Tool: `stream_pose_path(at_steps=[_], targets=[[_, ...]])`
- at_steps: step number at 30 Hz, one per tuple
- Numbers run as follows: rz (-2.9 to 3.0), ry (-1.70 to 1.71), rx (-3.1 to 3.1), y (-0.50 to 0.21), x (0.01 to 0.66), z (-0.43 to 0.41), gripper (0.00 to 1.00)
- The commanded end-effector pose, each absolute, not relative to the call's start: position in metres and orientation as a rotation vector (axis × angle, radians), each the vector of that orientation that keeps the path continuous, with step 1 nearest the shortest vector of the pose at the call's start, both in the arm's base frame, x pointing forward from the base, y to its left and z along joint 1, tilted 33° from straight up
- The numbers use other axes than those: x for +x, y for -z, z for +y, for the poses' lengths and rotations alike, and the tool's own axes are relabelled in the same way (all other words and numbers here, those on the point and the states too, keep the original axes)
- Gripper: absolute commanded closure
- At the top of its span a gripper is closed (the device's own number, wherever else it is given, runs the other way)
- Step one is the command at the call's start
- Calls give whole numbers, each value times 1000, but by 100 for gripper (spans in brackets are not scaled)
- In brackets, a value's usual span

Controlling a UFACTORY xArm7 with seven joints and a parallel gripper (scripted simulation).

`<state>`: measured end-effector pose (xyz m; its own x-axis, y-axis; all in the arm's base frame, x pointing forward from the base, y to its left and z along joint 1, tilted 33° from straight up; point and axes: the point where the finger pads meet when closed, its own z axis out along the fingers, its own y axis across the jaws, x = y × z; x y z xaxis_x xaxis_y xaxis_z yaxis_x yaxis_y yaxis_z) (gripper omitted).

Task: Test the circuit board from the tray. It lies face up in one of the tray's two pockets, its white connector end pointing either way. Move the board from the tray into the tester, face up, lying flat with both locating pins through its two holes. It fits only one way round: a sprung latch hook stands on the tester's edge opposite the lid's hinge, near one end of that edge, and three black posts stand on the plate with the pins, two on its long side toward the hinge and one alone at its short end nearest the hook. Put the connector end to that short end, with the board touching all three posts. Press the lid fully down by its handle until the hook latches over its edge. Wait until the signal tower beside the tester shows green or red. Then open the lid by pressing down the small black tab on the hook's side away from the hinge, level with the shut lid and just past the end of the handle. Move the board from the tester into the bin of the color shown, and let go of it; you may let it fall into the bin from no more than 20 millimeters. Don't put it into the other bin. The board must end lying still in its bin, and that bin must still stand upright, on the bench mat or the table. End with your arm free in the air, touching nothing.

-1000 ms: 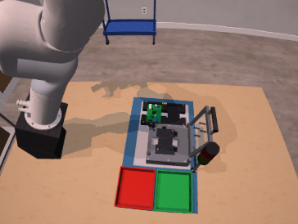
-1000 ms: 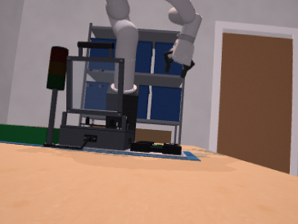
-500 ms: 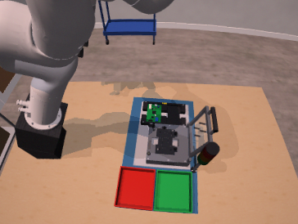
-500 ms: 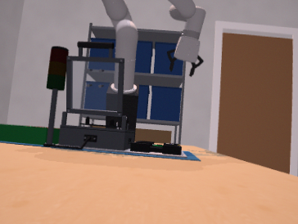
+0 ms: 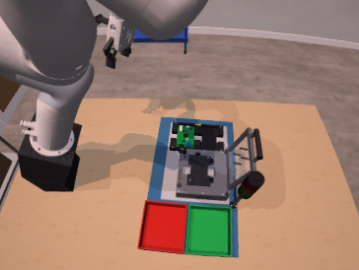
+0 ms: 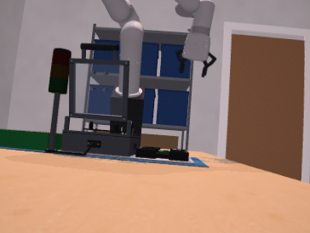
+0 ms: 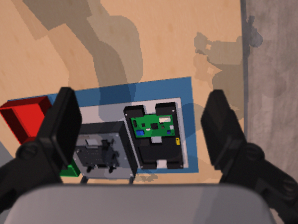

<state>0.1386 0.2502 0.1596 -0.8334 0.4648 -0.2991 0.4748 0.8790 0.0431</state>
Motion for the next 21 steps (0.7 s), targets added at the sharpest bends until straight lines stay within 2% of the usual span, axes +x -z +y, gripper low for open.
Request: stream_pose_path(at_steps=[1,21], targets=[[2669,-41,913,-175,165,247,0],[2326,-280,1508,-219,242,210,0]])
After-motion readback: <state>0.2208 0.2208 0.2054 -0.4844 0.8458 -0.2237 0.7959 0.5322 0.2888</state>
